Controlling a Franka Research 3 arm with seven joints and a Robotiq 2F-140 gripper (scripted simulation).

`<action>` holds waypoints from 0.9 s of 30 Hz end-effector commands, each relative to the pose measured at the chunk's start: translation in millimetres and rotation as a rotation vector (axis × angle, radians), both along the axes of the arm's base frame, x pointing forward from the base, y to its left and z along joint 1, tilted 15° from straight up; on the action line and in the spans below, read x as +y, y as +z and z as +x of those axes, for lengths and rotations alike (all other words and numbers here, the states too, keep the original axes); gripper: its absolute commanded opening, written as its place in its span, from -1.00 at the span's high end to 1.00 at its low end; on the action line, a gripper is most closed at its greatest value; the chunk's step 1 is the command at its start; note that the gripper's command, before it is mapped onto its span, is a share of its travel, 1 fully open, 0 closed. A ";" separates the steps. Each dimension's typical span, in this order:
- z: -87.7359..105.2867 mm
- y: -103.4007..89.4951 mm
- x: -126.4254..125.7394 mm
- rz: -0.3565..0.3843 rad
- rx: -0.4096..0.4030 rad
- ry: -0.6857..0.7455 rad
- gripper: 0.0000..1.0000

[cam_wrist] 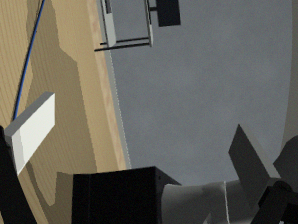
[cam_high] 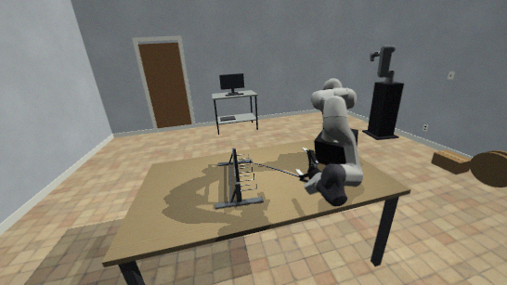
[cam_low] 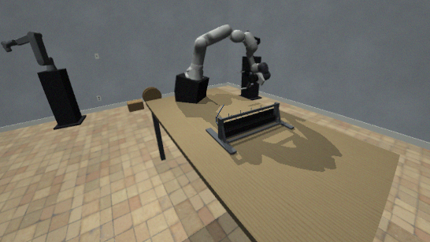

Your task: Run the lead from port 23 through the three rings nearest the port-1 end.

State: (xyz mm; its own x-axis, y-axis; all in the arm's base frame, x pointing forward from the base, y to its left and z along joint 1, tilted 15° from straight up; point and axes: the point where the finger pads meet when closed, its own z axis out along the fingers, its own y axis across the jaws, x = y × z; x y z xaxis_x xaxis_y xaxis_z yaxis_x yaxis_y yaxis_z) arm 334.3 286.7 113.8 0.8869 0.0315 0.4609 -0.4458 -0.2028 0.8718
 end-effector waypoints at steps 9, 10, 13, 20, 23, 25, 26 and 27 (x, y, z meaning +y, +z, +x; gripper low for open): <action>0.0 0.1 0.0 0.000 0.000 0.000 -1.00; 0.0 0.1 0.0 0.000 0.000 0.000 -1.00; 0.0 0.1 0.0 0.000 0.000 0.000 -1.00; -3.3 21.0 -2.1 0.000 0.000 0.000 -1.00; -14.0 77.0 -12.1 0.000 0.000 0.000 -1.00; -18.2 95.3 -16.9 0.000 0.000 0.000 -1.00; -18.5 96.4 -17.2 0.000 0.000 0.000 -1.00; -18.5 96.4 -17.2 0.000 0.000 0.000 -1.00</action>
State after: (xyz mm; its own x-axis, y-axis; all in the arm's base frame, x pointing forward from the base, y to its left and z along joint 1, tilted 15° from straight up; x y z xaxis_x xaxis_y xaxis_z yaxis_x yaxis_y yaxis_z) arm 320.7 276.3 196.9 0.8785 0.0164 0.4775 -0.4619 -0.2265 0.8575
